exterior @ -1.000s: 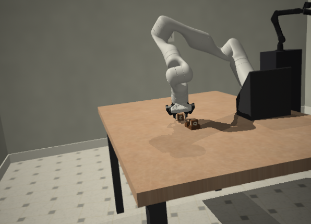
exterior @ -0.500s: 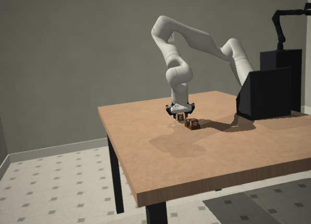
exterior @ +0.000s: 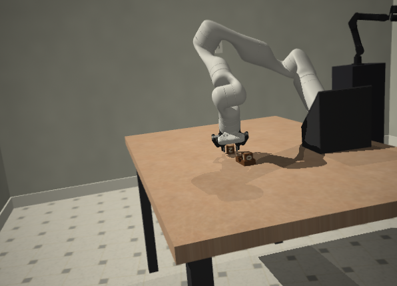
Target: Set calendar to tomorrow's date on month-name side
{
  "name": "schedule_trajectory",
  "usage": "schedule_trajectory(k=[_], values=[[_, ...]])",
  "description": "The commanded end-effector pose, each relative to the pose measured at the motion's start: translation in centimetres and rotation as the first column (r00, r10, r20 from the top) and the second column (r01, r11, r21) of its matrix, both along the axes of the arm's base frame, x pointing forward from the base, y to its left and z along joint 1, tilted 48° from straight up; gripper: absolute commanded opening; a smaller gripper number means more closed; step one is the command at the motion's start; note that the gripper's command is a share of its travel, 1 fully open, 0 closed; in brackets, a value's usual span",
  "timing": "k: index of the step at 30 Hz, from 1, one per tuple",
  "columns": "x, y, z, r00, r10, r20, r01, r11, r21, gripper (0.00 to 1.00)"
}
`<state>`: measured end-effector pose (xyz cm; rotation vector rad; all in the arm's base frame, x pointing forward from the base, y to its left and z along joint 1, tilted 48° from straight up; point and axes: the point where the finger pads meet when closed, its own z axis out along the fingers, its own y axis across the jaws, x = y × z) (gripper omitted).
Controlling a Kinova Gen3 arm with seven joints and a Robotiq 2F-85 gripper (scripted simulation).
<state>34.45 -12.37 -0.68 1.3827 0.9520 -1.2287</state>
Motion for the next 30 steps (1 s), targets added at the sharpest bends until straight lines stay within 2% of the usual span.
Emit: schedule_trajectory(k=[1, 8, 9, 30], values=[[0.04, 0.07, 0.03, 1.000, 0.001, 0.001, -0.001, 1.000, 0.001, 0.46], [0.04, 0.07, 0.03, 1.000, 0.001, 0.001, -0.001, 1.000, 0.001, 0.46], [0.04, 0.07, 0.03, 1.000, 0.001, 0.001, -0.001, 1.000, 0.001, 0.26], [0.04, 0.07, 0.03, 1.000, 0.001, 0.001, -0.001, 1.000, 0.001, 0.26]])
